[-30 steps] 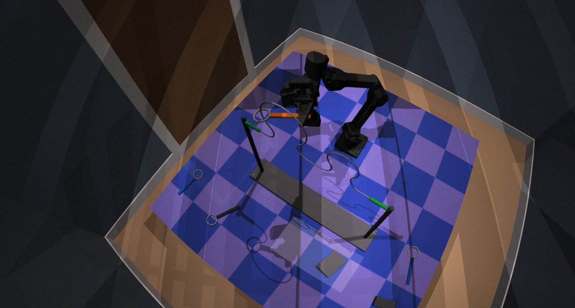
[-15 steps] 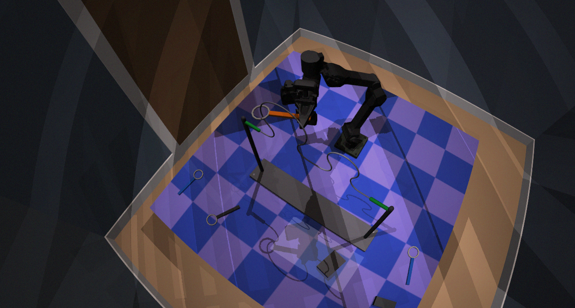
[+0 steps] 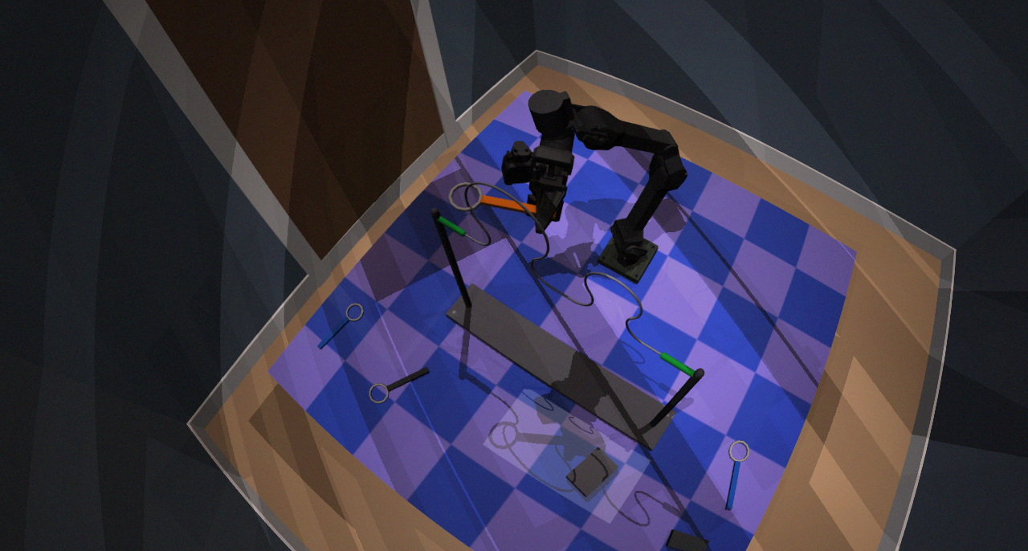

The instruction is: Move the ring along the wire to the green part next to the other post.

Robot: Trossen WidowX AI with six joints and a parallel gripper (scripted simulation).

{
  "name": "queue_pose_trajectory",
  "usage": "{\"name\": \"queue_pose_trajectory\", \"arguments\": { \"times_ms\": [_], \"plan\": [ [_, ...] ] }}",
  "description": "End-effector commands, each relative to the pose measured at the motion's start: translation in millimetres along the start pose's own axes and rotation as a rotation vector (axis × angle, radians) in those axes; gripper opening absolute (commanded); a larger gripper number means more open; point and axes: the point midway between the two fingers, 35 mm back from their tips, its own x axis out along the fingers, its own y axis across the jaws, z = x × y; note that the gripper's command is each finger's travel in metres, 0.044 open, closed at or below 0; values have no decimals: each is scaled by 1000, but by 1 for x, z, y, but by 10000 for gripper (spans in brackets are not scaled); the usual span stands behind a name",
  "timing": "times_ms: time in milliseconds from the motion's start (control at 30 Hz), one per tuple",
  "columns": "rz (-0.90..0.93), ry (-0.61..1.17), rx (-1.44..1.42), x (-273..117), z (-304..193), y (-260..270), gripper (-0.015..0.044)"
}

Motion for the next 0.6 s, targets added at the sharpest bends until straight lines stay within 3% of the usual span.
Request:
{"name": "queue_pose_trajectory", "arguments": {
  "times_ms": [0, 567],
  "plan": [
    [-23, -5, -55, 0, 0, 0, -150],
    [-118, -14, -229, 0, 1, -7, -150]
  ]
}}
